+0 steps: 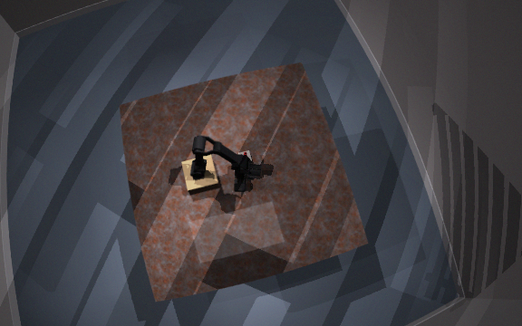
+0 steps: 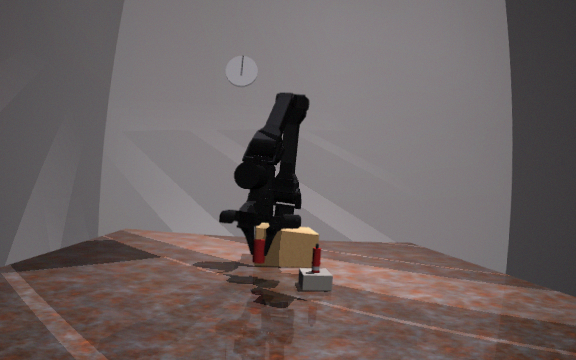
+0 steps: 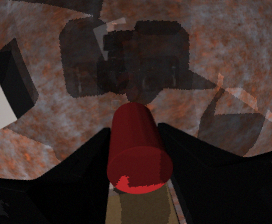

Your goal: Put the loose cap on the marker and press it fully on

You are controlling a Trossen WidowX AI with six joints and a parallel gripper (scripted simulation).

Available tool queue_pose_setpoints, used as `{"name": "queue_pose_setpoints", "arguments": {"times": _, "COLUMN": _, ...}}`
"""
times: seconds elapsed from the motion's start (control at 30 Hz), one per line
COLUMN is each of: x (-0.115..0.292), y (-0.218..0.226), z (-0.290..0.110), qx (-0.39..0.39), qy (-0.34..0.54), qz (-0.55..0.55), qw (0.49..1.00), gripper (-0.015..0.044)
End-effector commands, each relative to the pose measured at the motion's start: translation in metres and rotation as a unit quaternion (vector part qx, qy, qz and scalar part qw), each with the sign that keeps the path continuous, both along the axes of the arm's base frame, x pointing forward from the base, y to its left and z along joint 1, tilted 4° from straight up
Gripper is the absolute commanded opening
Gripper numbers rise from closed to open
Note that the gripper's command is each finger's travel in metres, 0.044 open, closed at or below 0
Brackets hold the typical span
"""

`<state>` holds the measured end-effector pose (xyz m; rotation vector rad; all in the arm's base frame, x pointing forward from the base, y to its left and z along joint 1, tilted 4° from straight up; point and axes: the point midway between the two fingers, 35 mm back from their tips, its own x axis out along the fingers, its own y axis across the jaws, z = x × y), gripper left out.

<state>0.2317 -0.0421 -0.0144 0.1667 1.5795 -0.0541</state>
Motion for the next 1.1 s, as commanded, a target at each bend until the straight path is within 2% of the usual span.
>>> {"name": "queue_pose_setpoints", "arguments": {"times": 0.0, "x": 0.002, "y": -0.001, "z": 0.014, "qx": -0.003, "qy": -0.007, "qz": 0.001, "qw": 1.0, "gripper": 0.0}}
{"name": "queue_pose_setpoints", "arguments": {"times": 0.3, "x": 0.004, "y": 0.001, "z": 0.025, "qx": -0.003, "qy": -0.008, "qz": 0.001, "qw": 1.0, "gripper": 0.0}}
{"name": "queue_pose_setpoints", "arguments": {"times": 1.07, "x": 0.037, "y": 0.062, "z": 0.058, "qx": -0.001, "qy": -0.009, "qz": 0.001, "qw": 1.0, "gripper": 0.0}}
